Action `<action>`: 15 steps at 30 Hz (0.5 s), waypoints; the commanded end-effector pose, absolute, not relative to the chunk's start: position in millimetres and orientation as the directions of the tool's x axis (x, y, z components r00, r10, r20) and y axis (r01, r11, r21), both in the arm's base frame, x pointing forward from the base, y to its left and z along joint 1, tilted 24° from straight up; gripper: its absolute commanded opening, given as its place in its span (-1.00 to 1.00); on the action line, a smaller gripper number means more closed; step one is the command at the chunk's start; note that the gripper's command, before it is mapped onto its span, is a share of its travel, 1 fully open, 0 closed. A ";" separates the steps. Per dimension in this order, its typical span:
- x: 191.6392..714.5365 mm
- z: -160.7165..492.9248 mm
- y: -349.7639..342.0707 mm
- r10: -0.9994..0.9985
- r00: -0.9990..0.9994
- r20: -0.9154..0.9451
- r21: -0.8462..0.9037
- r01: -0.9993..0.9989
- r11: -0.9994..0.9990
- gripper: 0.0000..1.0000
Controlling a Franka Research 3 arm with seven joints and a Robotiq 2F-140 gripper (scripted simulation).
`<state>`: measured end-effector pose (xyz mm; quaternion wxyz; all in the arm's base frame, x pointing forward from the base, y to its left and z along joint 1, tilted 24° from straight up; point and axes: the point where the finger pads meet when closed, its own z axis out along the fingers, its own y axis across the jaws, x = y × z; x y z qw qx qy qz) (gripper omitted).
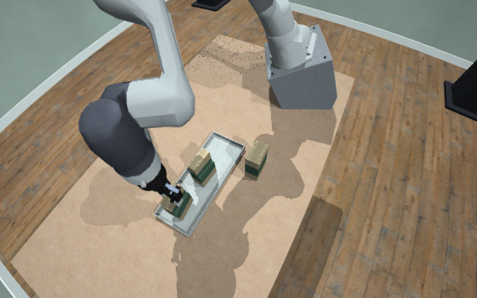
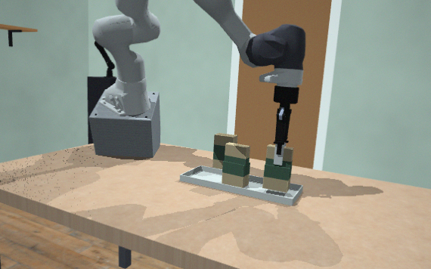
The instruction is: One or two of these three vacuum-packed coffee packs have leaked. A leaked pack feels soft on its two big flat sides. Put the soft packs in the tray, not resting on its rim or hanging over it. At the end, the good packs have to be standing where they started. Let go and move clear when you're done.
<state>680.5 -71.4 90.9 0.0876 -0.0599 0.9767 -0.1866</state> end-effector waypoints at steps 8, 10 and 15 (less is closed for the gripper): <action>686.8 82.0 -73.8 -0.147 -0.976 -0.162 -0.374 -0.077 0.924 -0.52; 686.8 82.0 -73.8 -0.147 -0.976 -0.162 -0.374 -0.077 0.924 -0.52; 686.8 81.9 -73.8 -0.147 -0.976 -0.162 -0.374 -0.077 0.924 -0.52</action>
